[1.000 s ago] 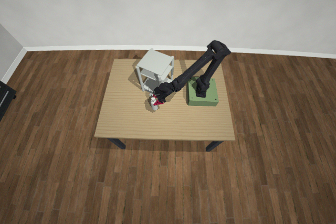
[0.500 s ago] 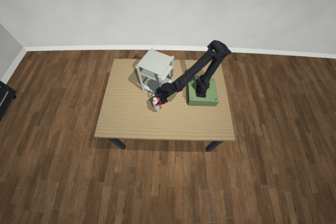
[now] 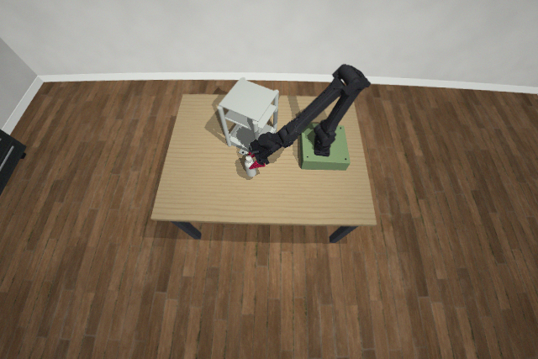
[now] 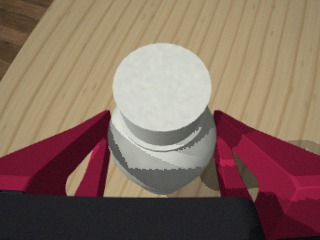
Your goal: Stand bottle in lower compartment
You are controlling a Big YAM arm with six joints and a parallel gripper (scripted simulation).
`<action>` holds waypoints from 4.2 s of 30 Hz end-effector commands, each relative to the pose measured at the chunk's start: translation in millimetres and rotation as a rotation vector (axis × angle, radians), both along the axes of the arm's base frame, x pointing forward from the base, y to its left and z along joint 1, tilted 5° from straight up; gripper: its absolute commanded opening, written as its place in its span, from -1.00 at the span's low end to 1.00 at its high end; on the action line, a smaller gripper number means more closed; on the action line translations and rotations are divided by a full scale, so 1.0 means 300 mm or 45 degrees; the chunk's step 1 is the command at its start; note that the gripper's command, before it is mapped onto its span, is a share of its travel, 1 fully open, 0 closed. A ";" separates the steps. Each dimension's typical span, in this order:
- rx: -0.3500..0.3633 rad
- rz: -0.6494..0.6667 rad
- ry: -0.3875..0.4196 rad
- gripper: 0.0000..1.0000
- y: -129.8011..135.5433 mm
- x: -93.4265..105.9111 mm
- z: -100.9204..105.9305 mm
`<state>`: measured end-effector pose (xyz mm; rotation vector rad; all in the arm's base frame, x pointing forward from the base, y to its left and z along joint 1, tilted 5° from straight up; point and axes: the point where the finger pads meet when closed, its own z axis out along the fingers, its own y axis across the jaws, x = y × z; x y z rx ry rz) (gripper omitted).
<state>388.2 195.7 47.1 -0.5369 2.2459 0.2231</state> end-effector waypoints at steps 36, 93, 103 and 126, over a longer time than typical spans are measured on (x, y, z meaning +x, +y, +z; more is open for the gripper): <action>0.020 0.002 -0.054 -0.19 -0.192 -0.200 0.068; 0.014 -0.286 -0.085 -0.19 -0.474 -0.363 0.081; 0.017 -0.373 -0.112 -0.19 -0.511 -0.348 0.103; 0.027 -0.381 -0.140 -0.19 -0.500 -0.324 0.148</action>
